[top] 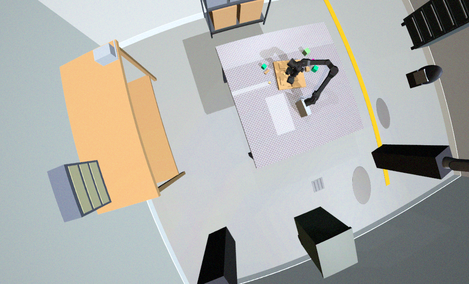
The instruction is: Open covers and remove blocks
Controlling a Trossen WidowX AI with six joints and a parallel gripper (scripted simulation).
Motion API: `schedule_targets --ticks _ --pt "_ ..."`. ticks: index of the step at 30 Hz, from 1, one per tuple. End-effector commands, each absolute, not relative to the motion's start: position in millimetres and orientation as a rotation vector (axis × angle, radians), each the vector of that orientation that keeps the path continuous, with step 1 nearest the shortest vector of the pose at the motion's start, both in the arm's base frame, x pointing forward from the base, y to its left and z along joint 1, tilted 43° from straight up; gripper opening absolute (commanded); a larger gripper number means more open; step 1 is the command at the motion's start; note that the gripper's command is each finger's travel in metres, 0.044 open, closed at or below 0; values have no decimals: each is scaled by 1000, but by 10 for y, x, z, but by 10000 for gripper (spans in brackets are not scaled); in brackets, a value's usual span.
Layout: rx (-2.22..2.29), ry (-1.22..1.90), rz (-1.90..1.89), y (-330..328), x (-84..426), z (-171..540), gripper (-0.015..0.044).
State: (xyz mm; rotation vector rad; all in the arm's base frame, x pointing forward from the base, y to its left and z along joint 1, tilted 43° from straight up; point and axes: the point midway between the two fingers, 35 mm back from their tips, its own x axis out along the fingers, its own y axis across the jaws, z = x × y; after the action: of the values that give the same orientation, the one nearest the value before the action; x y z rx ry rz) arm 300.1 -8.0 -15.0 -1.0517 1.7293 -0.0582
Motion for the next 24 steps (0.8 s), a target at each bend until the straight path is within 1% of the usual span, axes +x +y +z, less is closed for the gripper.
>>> schedule_targets --ticks 1,24 --pt "-1062 1730 -56 -88 2996 -151 144" --pt "-1063 1730 -57 -163 2991 -232 144"
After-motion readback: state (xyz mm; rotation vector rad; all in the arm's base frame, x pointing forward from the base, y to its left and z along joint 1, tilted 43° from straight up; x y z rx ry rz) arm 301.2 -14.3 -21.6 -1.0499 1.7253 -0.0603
